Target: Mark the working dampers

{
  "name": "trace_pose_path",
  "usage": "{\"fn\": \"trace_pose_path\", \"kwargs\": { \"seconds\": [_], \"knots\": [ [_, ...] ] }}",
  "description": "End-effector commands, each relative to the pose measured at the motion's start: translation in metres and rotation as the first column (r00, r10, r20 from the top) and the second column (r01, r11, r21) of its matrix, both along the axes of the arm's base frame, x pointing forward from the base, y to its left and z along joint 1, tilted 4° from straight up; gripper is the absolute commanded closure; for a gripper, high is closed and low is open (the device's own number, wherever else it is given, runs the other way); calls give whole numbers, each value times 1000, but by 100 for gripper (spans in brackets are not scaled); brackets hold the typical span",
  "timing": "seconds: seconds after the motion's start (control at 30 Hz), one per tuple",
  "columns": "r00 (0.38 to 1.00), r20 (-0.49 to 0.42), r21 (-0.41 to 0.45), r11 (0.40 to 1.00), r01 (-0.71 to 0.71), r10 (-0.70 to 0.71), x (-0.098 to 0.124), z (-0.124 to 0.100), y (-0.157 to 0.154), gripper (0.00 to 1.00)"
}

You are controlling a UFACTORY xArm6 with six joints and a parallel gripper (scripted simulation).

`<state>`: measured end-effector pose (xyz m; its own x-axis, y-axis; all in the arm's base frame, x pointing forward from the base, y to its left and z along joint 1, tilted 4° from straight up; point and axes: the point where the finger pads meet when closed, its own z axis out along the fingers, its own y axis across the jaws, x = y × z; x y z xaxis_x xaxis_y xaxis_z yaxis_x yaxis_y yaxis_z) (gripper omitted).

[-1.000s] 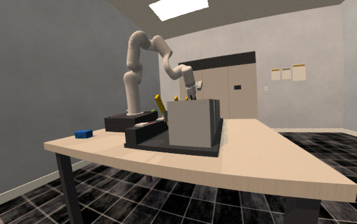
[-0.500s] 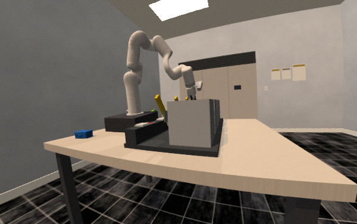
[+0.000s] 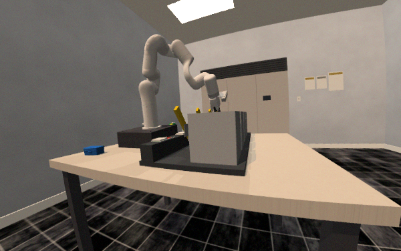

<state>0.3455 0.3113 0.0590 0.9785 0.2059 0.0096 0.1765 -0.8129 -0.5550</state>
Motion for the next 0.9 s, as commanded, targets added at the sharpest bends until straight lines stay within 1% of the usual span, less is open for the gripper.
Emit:
{"fn": "trace_pose_path", "kwargs": {
  "seconds": [0.0,0.03,0.07,0.13,0.17,0.3,0.33,0.4,0.43,0.87],
  "knots": [
    [1000,4,2,1000,0,0,1,2,1,77],
    [1000,4,2,1000,0,0,1,2,1,77],
    [1000,4,2,1000,0,0,1,2,1,73],
    [1000,4,2,1000,0,0,1,2,1,73],
    [1000,4,2,1000,0,0,1,2,1,69],
    [1000,4,2,1000,0,0,1,2,1,69],
    [1000,4,2,1000,0,0,1,2,1,65],
    [1000,4,2,1000,0,0,1,2,1,65],
    [1000,4,2,1000,0,0,1,2,1,61],
    [1000,4,2,1000,0,0,1,2,1,61]
  ]
}}
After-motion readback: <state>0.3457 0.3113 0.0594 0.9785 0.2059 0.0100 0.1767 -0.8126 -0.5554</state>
